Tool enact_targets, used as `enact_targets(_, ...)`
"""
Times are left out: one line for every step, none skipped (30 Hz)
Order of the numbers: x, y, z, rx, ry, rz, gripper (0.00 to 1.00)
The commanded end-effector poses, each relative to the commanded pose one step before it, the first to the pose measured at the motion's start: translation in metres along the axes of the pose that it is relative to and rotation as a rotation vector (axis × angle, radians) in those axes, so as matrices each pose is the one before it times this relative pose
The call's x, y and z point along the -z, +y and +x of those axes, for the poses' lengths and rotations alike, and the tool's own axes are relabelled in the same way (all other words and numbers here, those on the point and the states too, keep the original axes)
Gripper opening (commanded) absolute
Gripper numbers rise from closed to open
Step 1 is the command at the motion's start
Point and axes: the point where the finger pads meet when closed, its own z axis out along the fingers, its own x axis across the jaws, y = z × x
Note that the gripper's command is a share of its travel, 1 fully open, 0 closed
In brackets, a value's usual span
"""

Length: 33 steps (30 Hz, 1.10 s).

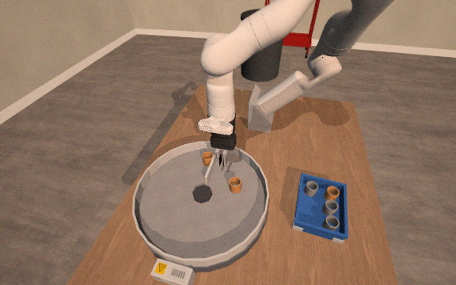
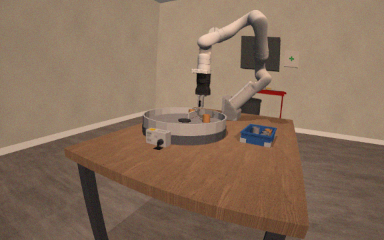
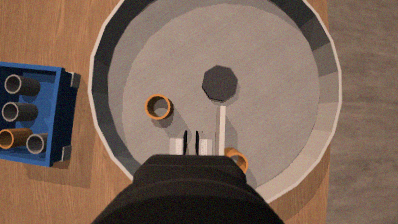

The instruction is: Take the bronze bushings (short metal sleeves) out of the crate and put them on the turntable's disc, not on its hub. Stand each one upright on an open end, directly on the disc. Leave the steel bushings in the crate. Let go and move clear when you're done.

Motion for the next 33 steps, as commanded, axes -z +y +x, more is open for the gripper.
enact_targets(0.00174, 0.00162, -0.00527, -0.00230, 0.00147, -0.00361, 0.36)
enact_targets(-0.00003, 0.00026, -0.00366, 0.00003, -0.00005, -0.00001, 0.36)
enact_targets(0.00191, -0.00109, -0.00567, 0.00343, 0.00245, 0.00343, 0.36)
enact_targets(-0.00015, 0.00060, -0.00608, 0.00004, -0.00021, -0.00011, 0.36)
enact_targets(-0.00023, 0.00085, -0.00736, 0.00007, -0.00031, -0.00018, 0.36)
enact_targets(-0.00034, 0.00118, -0.00865, 0.00012, -0.00043, -0.00028, 0.36)
enact_targets(0.00000, 0.00000, 0.00000, 0.00000, 0.00000, 0.00000, 0.36)
enact_targets(0.00000, 0.00000, 0.00000, 0.00000, 0.00000, 0.00000, 0.36)
enact_targets(-0.00032, 0.00116, -0.01028, 0.00008, -0.00036, -0.00021, 0.36)
enact_targets(-0.00009, 0.00058, -0.01251, -0.00009, -0.00001, 0.00020, 0.36)
enact_targets(-0.00028, 0.00112, -0.01380, -0.00001, -0.00027, 0.00010, 0.36)
enact_targets(-0.00036, 0.00129, -0.01167, 0.00006, -0.00040, -0.00002, 0.36)
enact_targets(-0.00013, 0.00059, -0.00925, -0.00003, -0.00007, 0.00005, 0.36)
enact_targets(-0.00009, 0.00048, -0.00996, -0.00006, -0.00002, 0.00009, 0.36)
enact_targets(-0.00018, 0.00076, -0.01003, 0.00000, -0.00019, 0.00003, 0.36)
enact_targets(-0.00019, 0.00080, -0.00998, 0.00000, -0.00018, 0.00000, 0.36)
enact_targets(-0.00015, 0.00064, -0.00990, -0.00004, -0.00002, -0.00001, 0.36)
enact_targets(-0.00001, 0.00021, -0.00978, -0.00013, 0.00033, 0.00004, 0.36)
enact_targets(0.00005, 0.00002, -0.00970, -0.00017, 0.00045, 0.00008, 0.36)
enact_targets(-0.00002, 0.00029, -0.00972, -0.00011, 0.00021, 0.00006, 0.36)
enact_targets(-0.00009, 0.00057, -0.00976, -0.00006, -0.00003, 0.00002, 0.36)
enact_targets(-0.00005, 0.00028, -0.00969, -0.00008, 0.00024, -0.00002, 0.36)
enact_targets(-0.00010, 0.00051, -0.00971, -0.00059, 0.00004, -0.00005, 0.36)
enact_targets(0.00000, 0.00000, 0.00000, 0.00000, 0.00000, 0.00000, 0.36)
enact_targets(0.00000, 0.00000, 0.00000, 0.00000, 0.00000, 0.00000, 0.36)
enact_targets(-0.00028, 0.00141, -0.01802, 0.00002, -0.00035, -0.00021, 0.36)
enact_targets(-0.00023, 0.00110, -0.01275, -0.00251, -0.00030, -0.00021, 0.36)
enact_targets(-0.00013, 0.00056, -0.00837, -0.00241, -0.00001, -0.00012, 0.36)
enact_targets(-0.00012, 0.00054, -0.00944, 0.00549, 0.00007, -0.00012, 0.36)
enact_targets(-0.00016, 0.00080, -0.00945, -0.01060, -0.00022, -0.00016, 0.36)
enact_targets(-0.00017, 0.00099, -0.00938, 0.00529, -0.00033, -0.00020, 0.36)
enact_targets(-0.00018, 0.00101, -0.00929, -0.00083, -0.00039, -0.00023, 0.36)
enact_targets(-0.00014, 0.00038, -0.00922, -0.00771, 0.00034, -0.00018, 0.36)
